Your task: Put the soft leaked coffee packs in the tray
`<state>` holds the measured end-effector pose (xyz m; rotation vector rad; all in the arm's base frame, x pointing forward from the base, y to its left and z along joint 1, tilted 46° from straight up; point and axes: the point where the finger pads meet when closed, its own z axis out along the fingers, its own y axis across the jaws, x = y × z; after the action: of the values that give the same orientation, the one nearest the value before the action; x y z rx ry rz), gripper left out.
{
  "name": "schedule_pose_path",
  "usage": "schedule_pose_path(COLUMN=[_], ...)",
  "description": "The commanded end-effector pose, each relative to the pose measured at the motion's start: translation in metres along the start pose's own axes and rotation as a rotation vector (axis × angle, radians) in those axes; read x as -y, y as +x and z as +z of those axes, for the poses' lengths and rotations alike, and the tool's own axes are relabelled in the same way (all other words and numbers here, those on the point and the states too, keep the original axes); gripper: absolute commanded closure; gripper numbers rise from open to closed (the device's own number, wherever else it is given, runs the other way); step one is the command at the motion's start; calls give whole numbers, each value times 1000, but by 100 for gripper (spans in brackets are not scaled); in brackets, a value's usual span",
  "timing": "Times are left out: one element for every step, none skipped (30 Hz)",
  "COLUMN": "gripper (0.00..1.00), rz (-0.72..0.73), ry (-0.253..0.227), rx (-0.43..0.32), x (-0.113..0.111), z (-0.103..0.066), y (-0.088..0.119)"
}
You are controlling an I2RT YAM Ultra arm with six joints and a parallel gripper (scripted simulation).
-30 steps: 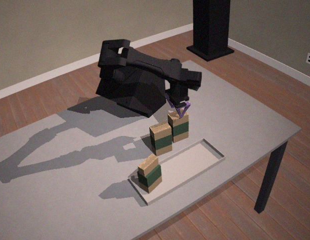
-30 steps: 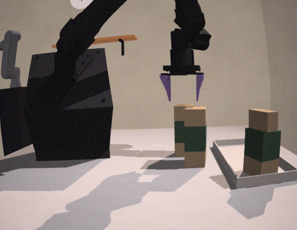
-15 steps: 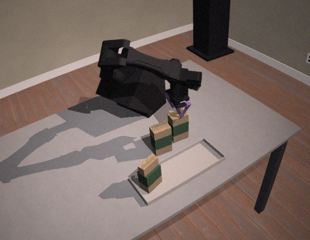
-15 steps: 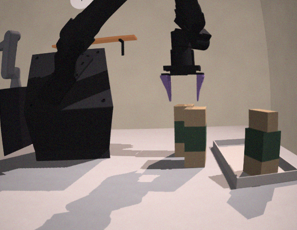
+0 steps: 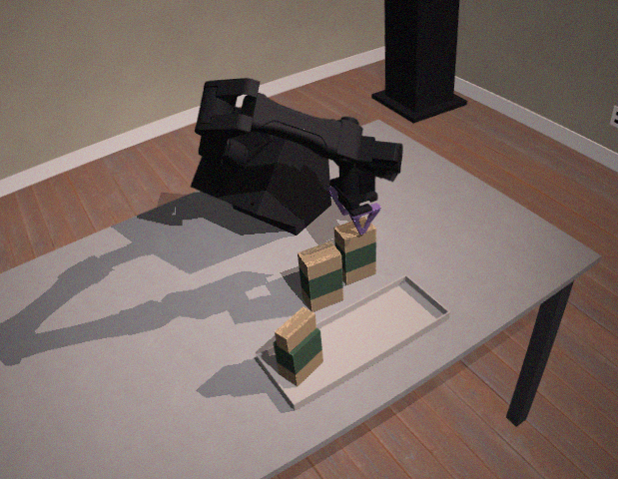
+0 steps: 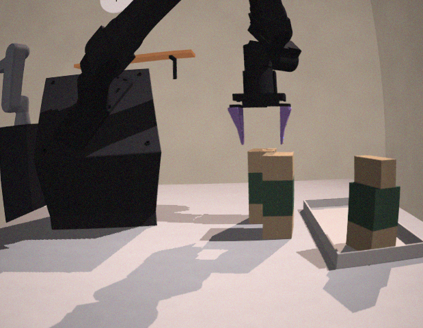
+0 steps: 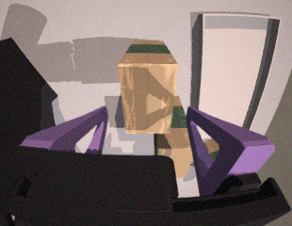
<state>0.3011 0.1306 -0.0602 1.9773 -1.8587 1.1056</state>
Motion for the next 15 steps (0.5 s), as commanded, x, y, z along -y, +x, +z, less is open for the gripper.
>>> schedule_pose_path(gripper=[21,21,21,21,21,21,21,21,21,21,21,21,21,21,21], rz=[4,-1,-2,-3,-3,-8,-16,-16,-16,-16,-16,-15,-12,-12,-12], ry=[28,24,23,22,22,19,13,13,13,13,13,14,16,16,17], rx=[24,20,18,18,17,13,7,7,7,7,7,8,10,11,11], x=[7,6,6,6,6,3,0,-1,-1,-1,-1,0,1,1,0], z=[-7,-6,-6,-6,-6,-5,-3,-3,-3,-3,-3,-3,-4,-4,-4], y=[-12,-12,-12,-12,-12,-11,-9,-9,-9,-9,-9,-9,-9,-9,-9])
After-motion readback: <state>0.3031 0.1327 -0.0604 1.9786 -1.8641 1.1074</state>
